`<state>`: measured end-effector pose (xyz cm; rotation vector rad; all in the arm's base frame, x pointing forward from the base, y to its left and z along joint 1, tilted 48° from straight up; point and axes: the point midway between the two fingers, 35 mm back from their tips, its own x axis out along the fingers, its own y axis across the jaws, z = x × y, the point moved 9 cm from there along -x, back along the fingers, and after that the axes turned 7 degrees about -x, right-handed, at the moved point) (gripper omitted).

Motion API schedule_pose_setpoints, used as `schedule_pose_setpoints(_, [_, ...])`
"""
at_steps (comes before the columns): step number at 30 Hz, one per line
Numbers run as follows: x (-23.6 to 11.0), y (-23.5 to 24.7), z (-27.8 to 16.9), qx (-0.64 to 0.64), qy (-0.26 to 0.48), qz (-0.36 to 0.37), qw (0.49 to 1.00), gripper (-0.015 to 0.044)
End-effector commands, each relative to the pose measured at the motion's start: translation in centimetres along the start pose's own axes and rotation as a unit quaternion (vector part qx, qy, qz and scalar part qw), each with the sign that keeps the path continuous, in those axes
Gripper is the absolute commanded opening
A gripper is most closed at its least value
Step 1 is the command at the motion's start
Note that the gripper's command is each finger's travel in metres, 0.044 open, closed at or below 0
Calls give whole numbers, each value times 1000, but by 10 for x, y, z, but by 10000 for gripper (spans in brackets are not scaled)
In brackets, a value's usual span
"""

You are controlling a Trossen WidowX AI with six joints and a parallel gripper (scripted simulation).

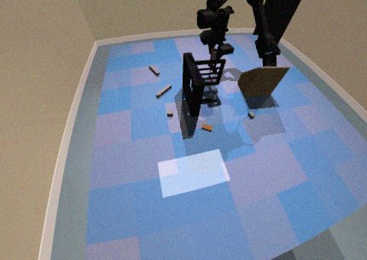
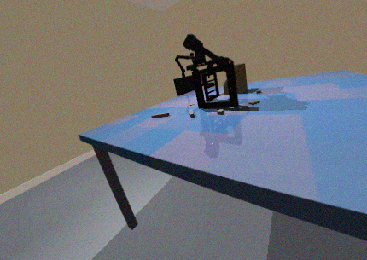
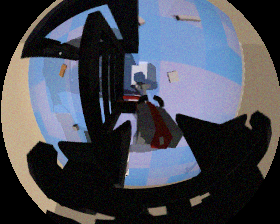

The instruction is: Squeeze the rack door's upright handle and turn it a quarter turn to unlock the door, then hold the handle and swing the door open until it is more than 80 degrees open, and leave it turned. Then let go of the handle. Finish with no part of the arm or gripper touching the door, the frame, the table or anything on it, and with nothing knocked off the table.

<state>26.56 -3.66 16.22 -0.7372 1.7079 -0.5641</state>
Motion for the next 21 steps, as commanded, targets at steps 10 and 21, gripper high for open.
schedule_pose_setpoints(10, [-21, 0, 2, 2, -4, 3, 1000, 299])
schedule_pose_setpoints(21, [-37, 0, 2, 2, -4, 4, 1000, 299])
